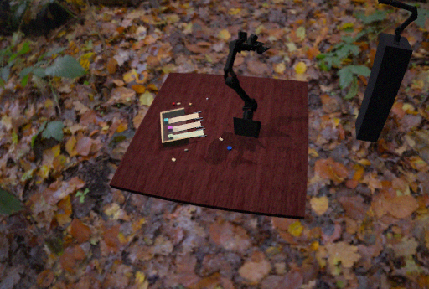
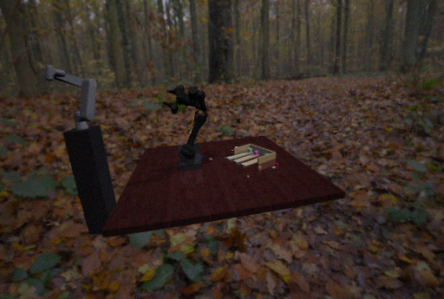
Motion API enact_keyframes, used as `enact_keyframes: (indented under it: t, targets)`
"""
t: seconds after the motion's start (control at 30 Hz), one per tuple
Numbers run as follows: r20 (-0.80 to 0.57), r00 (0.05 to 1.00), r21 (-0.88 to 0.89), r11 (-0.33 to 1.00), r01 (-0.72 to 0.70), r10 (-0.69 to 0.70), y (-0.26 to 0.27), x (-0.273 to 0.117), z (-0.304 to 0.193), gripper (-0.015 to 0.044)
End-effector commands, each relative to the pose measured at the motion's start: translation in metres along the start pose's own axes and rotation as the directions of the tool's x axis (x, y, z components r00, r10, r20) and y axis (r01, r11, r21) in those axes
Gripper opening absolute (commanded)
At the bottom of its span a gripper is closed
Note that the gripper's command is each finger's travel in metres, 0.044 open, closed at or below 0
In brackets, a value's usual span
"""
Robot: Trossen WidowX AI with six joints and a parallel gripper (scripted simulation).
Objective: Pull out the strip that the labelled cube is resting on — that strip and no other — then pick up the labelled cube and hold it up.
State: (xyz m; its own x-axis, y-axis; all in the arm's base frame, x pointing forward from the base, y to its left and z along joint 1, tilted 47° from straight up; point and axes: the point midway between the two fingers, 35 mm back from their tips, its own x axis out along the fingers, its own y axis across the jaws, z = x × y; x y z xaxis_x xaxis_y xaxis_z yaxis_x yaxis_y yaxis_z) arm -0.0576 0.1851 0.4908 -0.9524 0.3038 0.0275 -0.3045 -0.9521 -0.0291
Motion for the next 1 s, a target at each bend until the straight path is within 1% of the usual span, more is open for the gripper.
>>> enact_keyframes:
  t: [0.0, 0.1, 0.3, 0.47, 0.57, 0.63, 0.73, 0.87, 0.97]
  targets:
    - [-0.003, 0.990, -0.049, 0.988, -0.143, 0.143, 0.050, 0.020, 0.008, 0.0400]
    - [-0.012, 0.976, -0.079, 0.973, -0.217, 0.217, 0.076, 0.024, 0.005, 0.0400]
    - [-0.035, 0.880, -0.157, 0.867, -0.474, 0.475, 0.178, 0.027, 0.005, 0.0400]
    - [-0.045, 0.739, -0.187, 0.721, -0.667, 0.672, 0.253, 0.002, 0.002, 0.0400]
    - [-0.051, 0.677, -0.199, 0.657, -0.727, 0.734, 0.278, -0.013, -0.001, 0.0400]
    - [-0.059, 0.619, -0.221, 0.594, -0.773, 0.783, 0.301, -0.030, -0.005, 0.0400]
    - [-0.074, 0.509, -0.259, 0.477, -0.840, 0.857, 0.336, -0.065, -0.014, 0.0400]
    - [-0.096, 0.351, -0.310, 0.307, -0.900, 0.932, 0.371, -0.123, -0.031, 0.0400]
    - [-0.114, 0.226, -0.348, 0.174, -0.921, 0.967, 0.386, -0.171, -0.048, 0.0400]
